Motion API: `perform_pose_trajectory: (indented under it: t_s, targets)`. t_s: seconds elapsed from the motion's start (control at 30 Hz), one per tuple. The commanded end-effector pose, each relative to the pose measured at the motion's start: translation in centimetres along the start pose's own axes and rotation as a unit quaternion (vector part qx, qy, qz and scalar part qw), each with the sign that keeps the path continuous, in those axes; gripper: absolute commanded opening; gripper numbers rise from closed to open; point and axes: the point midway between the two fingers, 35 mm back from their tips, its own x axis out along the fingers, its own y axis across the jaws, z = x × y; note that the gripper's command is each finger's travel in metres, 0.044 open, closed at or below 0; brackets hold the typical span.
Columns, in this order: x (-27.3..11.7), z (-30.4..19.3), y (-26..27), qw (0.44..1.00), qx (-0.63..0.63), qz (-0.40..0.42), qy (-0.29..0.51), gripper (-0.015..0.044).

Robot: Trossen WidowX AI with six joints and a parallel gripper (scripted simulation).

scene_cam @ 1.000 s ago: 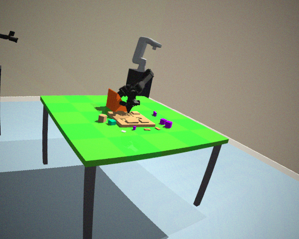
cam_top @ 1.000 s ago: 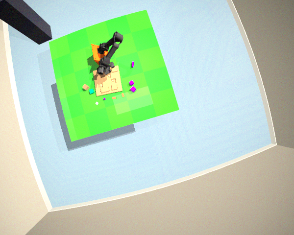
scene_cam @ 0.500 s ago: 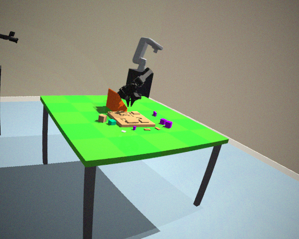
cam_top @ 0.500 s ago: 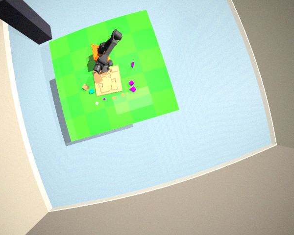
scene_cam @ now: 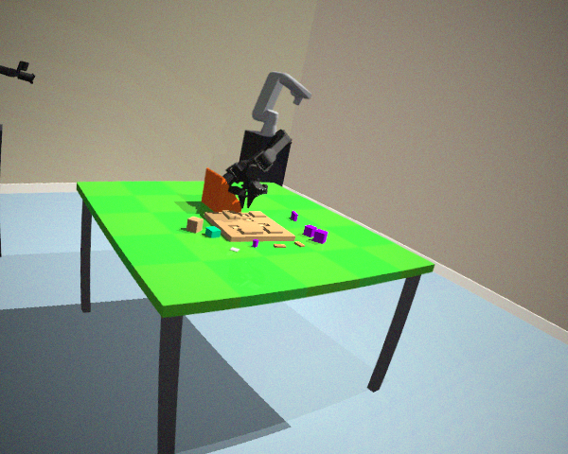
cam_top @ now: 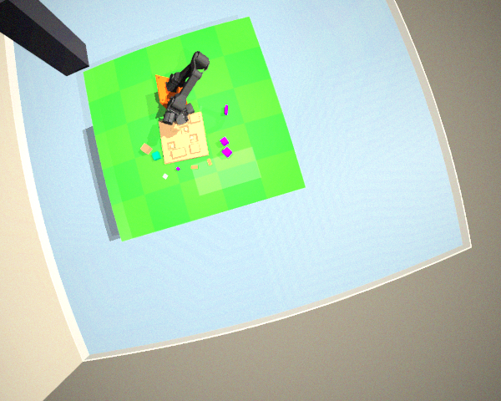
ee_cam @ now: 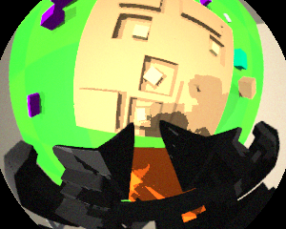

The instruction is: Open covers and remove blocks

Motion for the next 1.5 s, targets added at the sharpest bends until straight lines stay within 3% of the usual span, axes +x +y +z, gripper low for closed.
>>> perform_pose_trajectory:
  t_s: [0.0,1.47]
  targets:
    - [0.8,-0.2,0.0,1.0,0.004,0.004,0.002,0.0144]
    - [2.9,-0.1,0.1,1.0,0.004,0.004,0.002,0.0144]
